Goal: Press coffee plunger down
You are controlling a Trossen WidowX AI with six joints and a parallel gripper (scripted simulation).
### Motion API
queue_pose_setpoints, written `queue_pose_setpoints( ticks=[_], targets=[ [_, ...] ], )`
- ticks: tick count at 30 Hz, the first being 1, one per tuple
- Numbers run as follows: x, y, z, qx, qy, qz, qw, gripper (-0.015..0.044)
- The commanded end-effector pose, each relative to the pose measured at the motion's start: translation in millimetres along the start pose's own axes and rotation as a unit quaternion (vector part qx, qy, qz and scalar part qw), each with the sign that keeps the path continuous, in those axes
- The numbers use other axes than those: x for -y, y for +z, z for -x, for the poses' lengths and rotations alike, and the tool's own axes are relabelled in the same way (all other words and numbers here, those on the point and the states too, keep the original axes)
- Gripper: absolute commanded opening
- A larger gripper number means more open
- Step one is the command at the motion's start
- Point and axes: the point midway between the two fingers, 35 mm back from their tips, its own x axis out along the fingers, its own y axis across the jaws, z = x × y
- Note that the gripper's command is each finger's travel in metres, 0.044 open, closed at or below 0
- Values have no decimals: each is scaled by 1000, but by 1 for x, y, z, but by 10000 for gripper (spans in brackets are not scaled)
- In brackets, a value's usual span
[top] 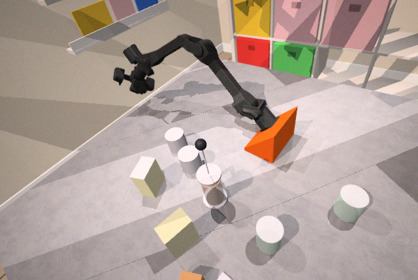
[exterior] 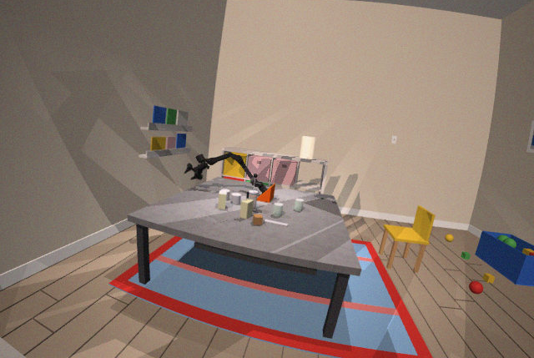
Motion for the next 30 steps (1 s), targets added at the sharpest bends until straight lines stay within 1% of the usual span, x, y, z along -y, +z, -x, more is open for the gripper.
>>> queue_pose_setpoints(
  ticks=[1,2,7,13,17,20,25,30],
  targets=[
    [13,63,3,65,17,-92,993,440],
    [25,72,10,76,3,-115,990,440],
    [48,154,35,158,36,-217,963,440],
    [73,245,91,244,93,-310,914,440],
    [85,297,142,291,136,-353,879,440],
    [93,324,180,322,160,-385,850,440],
    [98,368,260,363,206,-407,812,440],
    [92,395,346,379,246,-428,783,440]
  ],
)
